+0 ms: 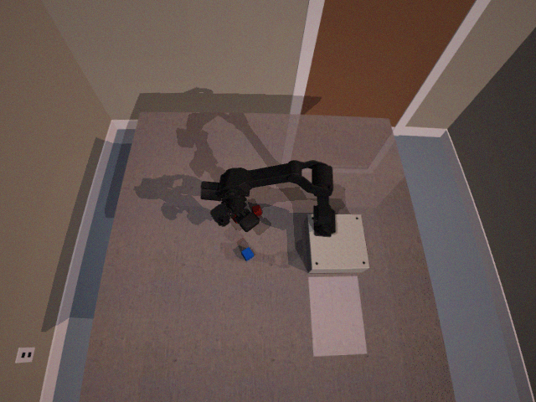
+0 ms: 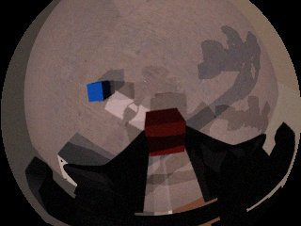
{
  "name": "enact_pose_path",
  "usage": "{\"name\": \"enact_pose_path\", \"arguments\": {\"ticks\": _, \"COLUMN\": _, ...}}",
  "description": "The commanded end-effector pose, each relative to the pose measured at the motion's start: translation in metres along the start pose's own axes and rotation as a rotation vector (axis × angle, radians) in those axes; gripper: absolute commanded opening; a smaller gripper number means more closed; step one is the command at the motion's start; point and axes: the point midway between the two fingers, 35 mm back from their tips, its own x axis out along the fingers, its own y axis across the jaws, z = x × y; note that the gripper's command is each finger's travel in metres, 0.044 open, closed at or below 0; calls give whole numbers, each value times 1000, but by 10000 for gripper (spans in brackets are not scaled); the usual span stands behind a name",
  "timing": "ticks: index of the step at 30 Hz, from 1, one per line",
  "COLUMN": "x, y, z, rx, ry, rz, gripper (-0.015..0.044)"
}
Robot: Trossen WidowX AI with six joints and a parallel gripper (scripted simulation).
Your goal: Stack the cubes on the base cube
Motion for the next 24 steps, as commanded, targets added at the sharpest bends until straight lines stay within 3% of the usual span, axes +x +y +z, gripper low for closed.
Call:
{"name": "enact_pose_path", "arguments": {"ticks": 1, "x": -2, "y": 4, "z": 2, "rx": 33, "ry": 1, "rz": 4, "gripper": 105}}
{"name": "enact_pose_path", "arguments": {"ticks": 24, "x": 26, "y": 62, "z": 42, "rx": 591, "ry": 0, "rz": 11, "gripper": 105}}
